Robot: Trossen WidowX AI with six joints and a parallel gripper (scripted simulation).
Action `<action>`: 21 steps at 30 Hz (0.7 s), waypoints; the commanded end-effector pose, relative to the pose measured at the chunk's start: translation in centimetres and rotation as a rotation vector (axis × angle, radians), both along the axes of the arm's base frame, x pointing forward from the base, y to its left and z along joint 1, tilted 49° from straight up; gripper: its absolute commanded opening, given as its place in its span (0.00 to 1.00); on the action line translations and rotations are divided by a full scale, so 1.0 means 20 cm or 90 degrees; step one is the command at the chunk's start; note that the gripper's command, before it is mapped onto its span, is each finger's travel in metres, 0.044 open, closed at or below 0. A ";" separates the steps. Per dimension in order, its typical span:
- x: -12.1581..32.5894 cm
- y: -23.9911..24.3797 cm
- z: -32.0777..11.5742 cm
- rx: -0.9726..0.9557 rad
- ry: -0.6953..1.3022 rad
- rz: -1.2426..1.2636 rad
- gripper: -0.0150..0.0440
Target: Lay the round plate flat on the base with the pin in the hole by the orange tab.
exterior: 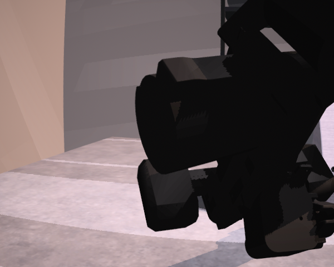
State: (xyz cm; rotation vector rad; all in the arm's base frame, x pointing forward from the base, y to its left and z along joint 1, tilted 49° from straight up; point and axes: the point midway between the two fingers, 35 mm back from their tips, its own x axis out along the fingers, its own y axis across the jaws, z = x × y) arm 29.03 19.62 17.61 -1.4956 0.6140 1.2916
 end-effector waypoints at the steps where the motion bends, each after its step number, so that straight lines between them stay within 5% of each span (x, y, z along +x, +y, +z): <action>1: 0.06 -0.17 -0.19 0.034 0.108 -0.135 0.25; 21: -0.15 -0.98 -0.89 0.368 0.697 -0.960 0.25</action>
